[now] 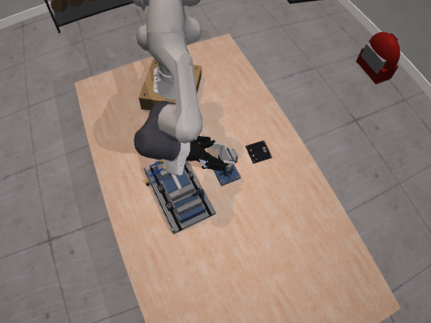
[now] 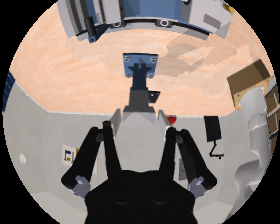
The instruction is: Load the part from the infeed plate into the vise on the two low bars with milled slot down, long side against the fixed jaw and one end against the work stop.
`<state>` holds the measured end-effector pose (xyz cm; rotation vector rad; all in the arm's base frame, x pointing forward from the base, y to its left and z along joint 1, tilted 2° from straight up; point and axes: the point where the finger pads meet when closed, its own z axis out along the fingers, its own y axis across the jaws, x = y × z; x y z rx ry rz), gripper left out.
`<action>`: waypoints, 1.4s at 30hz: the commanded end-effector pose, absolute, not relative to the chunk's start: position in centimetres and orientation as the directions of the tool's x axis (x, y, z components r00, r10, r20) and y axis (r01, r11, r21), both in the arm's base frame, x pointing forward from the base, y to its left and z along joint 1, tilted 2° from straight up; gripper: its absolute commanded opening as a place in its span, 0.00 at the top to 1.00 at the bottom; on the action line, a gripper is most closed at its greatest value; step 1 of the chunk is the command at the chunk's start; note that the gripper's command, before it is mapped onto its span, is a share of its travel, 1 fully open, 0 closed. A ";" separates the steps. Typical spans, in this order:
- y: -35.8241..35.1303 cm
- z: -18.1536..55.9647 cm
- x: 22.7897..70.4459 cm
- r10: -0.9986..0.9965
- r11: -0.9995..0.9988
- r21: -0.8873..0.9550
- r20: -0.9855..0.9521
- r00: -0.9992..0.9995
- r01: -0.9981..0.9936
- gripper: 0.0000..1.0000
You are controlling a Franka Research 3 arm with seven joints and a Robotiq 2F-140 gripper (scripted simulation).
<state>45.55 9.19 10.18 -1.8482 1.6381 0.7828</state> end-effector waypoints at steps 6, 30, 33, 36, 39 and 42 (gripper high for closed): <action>9.2 10.3 45.7 -0.675 -0.112 -0.023 -0.732 0.093 -0.993 0.49; 9.2 10.3 45.7 -0.675 -0.112 -0.023 -0.732 0.093 -0.993 1.00; 9.2 10.3 45.7 -0.675 -0.112 -0.023 -0.732 0.093 -0.993 1.00; 9.2 10.3 45.7 -0.675 -0.112 -0.023 -0.732 0.093 -0.993 1.00; 9.2 10.3 45.7 -0.675 -0.112 -0.023 -0.732 0.093 -0.993 1.00; 9.2 10.3 45.7 -0.675 -0.112 -0.023 -0.732 0.093 -0.993 1.00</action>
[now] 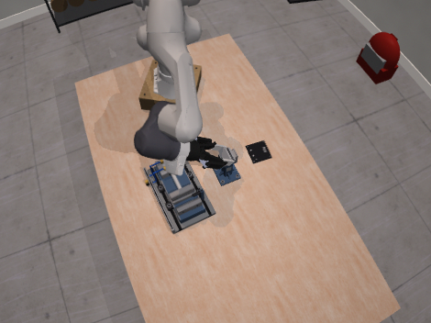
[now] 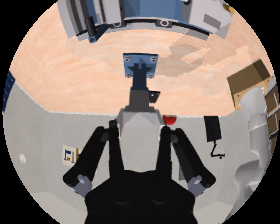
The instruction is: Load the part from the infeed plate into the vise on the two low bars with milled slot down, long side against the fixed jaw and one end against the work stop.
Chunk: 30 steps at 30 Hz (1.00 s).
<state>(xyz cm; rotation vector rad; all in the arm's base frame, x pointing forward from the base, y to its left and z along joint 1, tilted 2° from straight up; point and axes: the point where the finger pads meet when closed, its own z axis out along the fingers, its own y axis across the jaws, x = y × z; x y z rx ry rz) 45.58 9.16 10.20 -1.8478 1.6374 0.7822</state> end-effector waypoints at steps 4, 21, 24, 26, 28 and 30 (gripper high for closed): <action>9.2 10.3 45.7 -0.675 -0.112 -0.023 -0.732 0.093 -0.993 1.00; 9.2 10.4 45.6 -0.675 -0.112 -0.023 -0.732 0.093 -0.993 1.00; 9.2 10.5 45.6 -0.675 -0.112 -0.023 -0.732 0.093 -0.993 1.00; 9.2 10.5 45.6 -0.675 -0.112 -0.023 -0.732 0.093 -0.993 1.00; 9.2 10.6 45.6 -0.675 -0.112 -0.023 -0.732 0.093 -0.993 1.00; 9.2 10.6 45.6 -0.675 -0.112 -0.023 -0.732 0.093 -0.993 1.00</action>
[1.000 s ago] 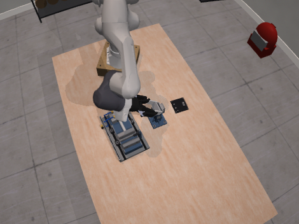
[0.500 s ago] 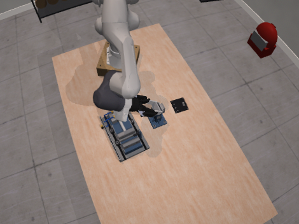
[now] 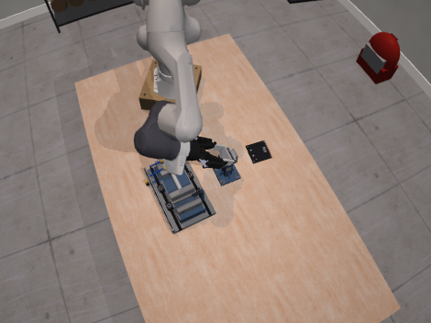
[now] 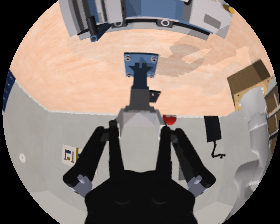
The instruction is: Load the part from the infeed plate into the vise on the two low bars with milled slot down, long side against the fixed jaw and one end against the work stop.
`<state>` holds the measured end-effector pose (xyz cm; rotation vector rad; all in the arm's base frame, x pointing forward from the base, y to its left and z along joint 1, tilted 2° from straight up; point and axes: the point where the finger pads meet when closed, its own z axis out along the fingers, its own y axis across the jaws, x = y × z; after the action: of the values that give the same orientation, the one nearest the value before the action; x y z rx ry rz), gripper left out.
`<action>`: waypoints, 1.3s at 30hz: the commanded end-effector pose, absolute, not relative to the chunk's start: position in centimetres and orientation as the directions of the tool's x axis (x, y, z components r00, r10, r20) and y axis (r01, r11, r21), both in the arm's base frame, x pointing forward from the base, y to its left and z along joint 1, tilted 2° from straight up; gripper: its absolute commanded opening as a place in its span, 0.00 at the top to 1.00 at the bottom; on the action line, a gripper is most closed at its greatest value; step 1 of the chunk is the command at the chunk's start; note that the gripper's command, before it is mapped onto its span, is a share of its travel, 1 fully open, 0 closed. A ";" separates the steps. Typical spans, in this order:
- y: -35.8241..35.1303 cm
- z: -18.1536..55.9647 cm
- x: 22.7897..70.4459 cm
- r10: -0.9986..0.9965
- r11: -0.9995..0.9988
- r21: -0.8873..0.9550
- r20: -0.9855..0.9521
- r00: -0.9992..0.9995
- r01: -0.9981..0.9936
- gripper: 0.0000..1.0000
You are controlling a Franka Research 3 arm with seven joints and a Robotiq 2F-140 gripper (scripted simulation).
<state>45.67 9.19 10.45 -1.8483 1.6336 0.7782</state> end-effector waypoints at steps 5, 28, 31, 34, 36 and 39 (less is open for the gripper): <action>9.2 10.8 45.6 -0.675 -0.112 -0.023 -0.732 0.093 -0.993 1.00; 9.1 12.1 45.5 -0.675 -0.112 -0.023 -0.732 0.093 -0.993 1.00; 9.1 12.3 45.5 -0.675 -0.112 -0.023 -0.732 0.093 -0.993 1.00; 9.1 12.4 45.5 -0.675 -0.112 -0.023 -0.732 0.093 -0.993 1.00; 9.1 12.4 45.5 -0.675 -0.112 -0.023 -0.732 0.093 -0.993 1.00; 9.1 12.6 45.5 -0.675 -0.112 -0.023 -0.732 0.093 -0.993 1.00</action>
<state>45.66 9.20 12.36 -1.8539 1.6245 0.7744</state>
